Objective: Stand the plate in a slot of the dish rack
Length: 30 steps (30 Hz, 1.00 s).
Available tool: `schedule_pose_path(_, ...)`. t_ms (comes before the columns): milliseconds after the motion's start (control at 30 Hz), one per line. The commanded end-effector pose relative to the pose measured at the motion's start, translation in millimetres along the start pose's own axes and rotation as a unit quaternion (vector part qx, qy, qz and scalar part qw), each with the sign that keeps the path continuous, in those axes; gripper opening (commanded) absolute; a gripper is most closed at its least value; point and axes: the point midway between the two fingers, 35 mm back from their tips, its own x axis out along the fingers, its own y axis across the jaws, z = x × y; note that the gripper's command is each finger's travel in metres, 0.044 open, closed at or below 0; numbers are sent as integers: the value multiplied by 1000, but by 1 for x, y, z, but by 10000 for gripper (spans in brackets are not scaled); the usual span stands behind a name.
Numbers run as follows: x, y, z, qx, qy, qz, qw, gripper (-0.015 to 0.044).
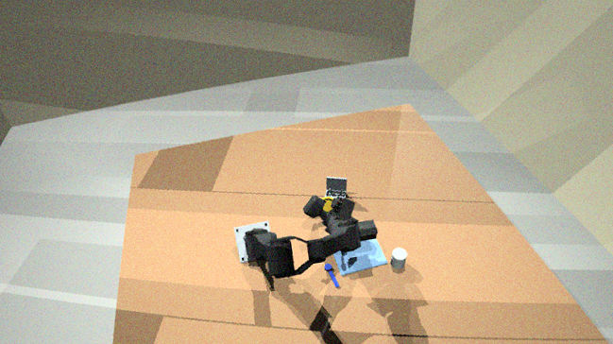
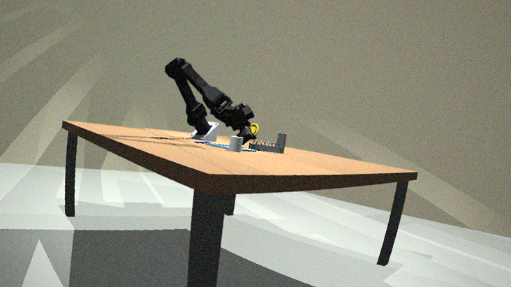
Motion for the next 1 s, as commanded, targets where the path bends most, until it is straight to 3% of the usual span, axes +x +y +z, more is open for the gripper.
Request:
schedule_pose_path(0, -3, -2, -1, -53, -41, -5, 998, 0)
schedule_pose_path(700, -20, -9, -16, -302, -203, -105, 925, 0)
schedule_pose_path(967, -22, -9, -17, -320, -212, -116, 916, 0)
